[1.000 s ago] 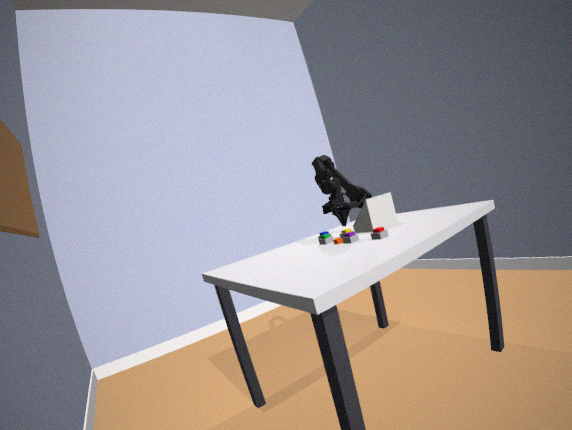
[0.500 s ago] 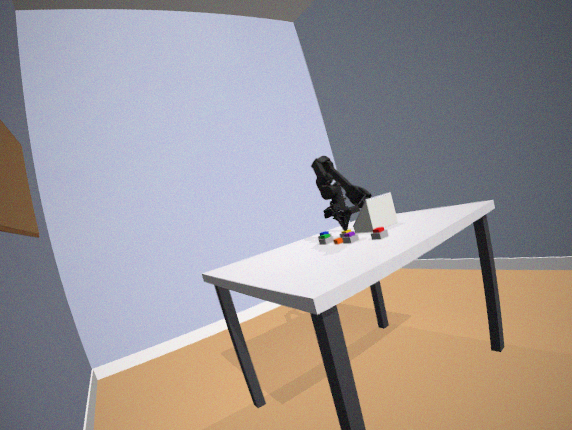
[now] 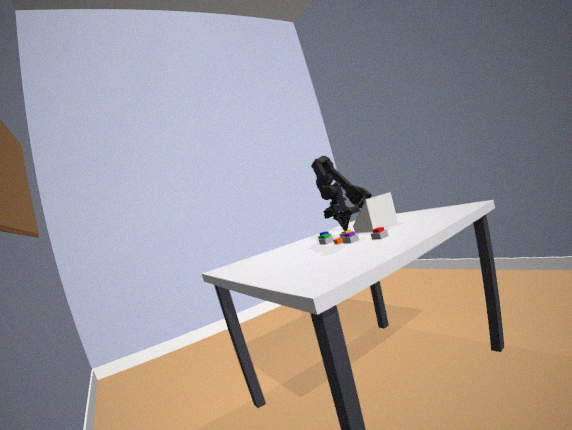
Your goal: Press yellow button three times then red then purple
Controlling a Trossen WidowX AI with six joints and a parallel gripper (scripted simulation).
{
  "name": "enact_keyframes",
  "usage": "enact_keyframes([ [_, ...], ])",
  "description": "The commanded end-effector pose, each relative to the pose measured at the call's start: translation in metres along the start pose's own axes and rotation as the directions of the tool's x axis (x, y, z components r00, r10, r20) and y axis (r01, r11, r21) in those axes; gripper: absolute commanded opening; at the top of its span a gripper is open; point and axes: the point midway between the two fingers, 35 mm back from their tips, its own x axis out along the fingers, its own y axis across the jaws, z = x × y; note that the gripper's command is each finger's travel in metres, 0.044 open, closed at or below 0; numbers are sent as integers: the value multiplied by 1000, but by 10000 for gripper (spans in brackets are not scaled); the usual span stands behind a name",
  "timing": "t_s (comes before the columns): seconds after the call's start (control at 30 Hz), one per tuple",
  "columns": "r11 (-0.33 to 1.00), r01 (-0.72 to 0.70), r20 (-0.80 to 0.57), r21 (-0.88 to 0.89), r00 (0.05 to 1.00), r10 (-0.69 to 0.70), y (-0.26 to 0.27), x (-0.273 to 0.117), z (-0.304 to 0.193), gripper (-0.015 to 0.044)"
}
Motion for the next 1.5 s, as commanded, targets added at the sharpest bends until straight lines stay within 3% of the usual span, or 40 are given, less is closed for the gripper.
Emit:
enact_keyframes([
  [0.0,1000,9,-6,-8,1000,-9,-1,2,-3,20],
  [0.3,1000,7,-7,-9,1000,-7,0,-34,-2,20],
  [0.47,1000,5,-8,-10,1000,-5,0,-91,-2,20],
  [0.67,1000,3,-7,-10,1000,-3,7,-96,2,20],
  [0.97,1000,-13,-3,-10,1000,13,113,-112,41,20],
  [1.23,1000,-14,-2,-6,1000,14,224,-99,41,20],
  [1.47,1000,-14,-2,-5,1000,14,233,-96,39,20],
])
